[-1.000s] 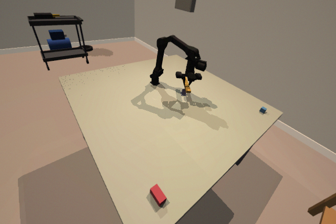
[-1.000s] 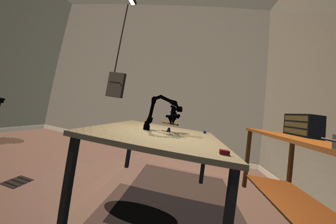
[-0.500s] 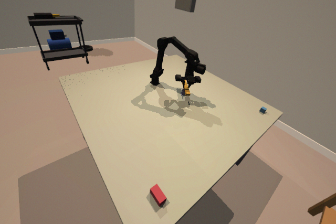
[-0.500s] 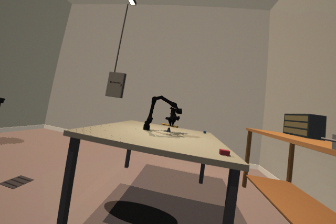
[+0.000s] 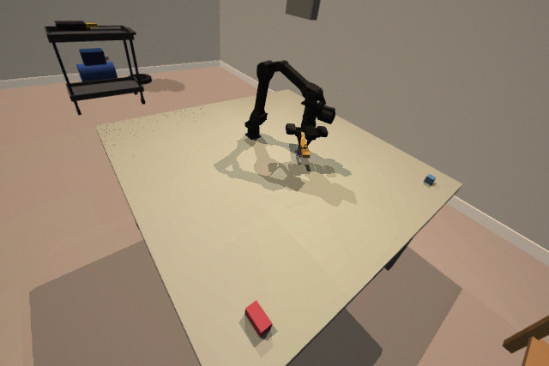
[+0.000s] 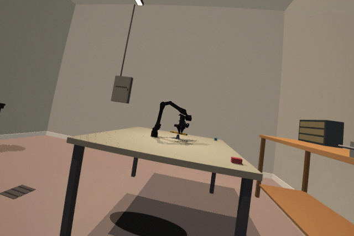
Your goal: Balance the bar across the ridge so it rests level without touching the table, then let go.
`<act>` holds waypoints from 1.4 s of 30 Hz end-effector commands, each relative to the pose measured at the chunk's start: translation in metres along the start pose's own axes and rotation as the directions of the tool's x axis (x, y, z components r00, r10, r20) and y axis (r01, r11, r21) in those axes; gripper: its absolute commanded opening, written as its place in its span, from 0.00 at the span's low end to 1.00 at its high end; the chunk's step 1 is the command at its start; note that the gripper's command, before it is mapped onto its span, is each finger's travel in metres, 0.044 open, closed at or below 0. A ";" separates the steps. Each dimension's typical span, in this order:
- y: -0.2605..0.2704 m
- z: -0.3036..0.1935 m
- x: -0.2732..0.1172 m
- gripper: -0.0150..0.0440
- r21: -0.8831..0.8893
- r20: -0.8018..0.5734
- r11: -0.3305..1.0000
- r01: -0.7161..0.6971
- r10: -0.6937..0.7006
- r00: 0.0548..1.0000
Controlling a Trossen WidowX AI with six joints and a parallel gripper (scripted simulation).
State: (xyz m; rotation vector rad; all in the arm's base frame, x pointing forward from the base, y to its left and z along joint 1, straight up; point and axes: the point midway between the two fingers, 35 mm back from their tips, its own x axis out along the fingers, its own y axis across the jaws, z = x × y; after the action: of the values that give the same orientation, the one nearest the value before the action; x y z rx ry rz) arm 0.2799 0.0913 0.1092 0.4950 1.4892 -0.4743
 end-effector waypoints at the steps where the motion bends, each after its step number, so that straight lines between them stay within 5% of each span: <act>1: 0.000 -0.001 0.000 0.25 0.003 -0.005 1.000 -0.002 0.002 1.000; 42: 0.000 -0.001 0.003 0.25 0.003 -0.005 1.000 -0.002 0.002 1.000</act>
State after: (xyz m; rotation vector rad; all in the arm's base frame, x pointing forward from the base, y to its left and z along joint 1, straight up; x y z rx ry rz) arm 0.2795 0.0911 0.1068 0.4945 1.4903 -0.4751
